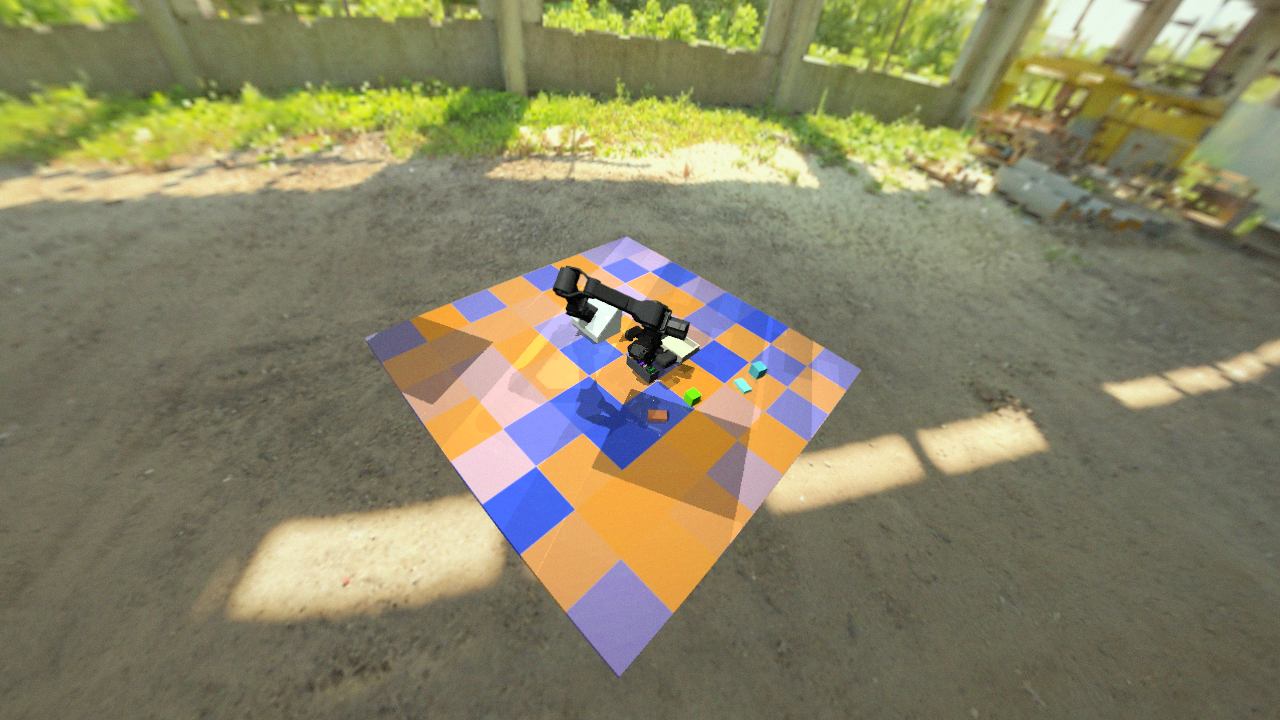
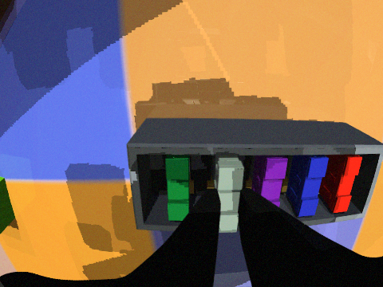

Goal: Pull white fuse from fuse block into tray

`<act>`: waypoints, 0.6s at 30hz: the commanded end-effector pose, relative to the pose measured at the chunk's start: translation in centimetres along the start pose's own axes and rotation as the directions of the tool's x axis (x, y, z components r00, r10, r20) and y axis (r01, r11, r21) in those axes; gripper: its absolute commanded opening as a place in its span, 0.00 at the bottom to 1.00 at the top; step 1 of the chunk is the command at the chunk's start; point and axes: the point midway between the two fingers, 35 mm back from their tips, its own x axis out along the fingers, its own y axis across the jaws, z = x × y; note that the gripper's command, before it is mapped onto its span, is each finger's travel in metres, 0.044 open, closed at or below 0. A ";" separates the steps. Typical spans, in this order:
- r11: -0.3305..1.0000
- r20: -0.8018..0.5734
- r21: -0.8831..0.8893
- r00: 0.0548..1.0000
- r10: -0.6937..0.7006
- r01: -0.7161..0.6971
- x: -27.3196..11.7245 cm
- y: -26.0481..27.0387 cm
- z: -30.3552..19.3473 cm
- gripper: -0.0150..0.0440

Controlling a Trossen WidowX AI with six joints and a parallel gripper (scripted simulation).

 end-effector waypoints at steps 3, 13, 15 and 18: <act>1.000 -0.004 0.003 1.000 -0.001 0.001 -0.4 0.0 0.0 0.25; 1.000 -0.004 0.003 1.000 -0.001 0.001 -0.8 0.0 0.0 0.25; 1.000 -0.004 0.003 1.000 -0.001 0.001 -0.9 0.0 0.0 0.25; 1.000 -0.003 0.003 1.000 -0.001 0.001 -1.1 0.0 0.0 0.25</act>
